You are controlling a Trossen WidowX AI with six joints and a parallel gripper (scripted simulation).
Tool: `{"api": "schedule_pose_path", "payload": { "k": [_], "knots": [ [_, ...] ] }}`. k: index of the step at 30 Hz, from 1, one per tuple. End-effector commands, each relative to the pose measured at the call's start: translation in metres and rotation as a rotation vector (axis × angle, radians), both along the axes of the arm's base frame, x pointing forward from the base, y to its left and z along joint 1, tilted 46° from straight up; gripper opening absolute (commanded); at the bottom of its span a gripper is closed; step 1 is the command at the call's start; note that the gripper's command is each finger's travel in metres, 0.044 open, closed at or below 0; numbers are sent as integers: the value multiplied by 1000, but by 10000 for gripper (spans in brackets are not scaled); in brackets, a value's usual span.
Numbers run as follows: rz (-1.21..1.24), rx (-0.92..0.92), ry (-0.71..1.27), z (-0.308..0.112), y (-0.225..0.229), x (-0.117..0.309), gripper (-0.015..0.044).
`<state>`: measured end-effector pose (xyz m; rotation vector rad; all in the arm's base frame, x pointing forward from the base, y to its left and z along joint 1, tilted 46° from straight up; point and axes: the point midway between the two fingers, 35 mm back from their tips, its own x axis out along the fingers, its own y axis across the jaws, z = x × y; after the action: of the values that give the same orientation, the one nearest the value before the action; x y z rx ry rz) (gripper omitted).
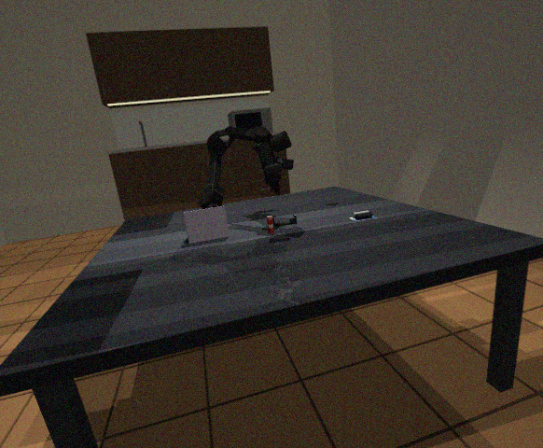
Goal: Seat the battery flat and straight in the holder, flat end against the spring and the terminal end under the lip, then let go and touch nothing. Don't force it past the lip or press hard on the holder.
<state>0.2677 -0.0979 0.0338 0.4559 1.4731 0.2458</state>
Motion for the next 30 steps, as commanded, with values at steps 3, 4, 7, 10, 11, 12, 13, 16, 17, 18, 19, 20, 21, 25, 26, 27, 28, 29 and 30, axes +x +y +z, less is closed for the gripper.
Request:
{"api": "schedule_pose_path", "payload": {
  "k": [3, 4, 7, 10, 11, 12, 13, 16, 17, 18, 19, 20, 21, 25, 26, 27, 28, 29, 30],
  "knots": [
    [-72, 328, 214, -12, 0, -33, 0],
    [-76, 340, 220, -12, 0, -34, 0],
    [-76, 340, 220, -12, 0, -34, 0],
    [-76, 340, 220, -16, 3, -34, 0],
    [-76, 339, 220, -21, 8, -33, 0],
    [-77, 339, 220, -27, 13, -33, 0],
    [-77, 339, 219, -33, 19, -33, 0],
    [-76, 340, 219, -51, 36, -34, 0],
    [-76, 340, 219, -56, 42, -34, 0],
    [-76, 341, 219, -61, 48, -36, 0],
    [-76, 342, 219, -65, 53, -37, 0],
    [-75, 342, 219, -68, 56, -37, 0],
    [-75, 343, 219, -68, 57, -37, 0],
    [-76, 342, 219, -70, 55, -38, 0],
    [-76, 342, 219, -71, 54, -38, 0],
    [-76, 341, 219, -72, 52, -39, 0],
    [-76, 341, 219, -73, 51, -39, 0],
    [-76, 341, 219, -74, 50, -39, 0],
    [-76, 340, 219, -75, 49, -40, 0]
  ]
}}
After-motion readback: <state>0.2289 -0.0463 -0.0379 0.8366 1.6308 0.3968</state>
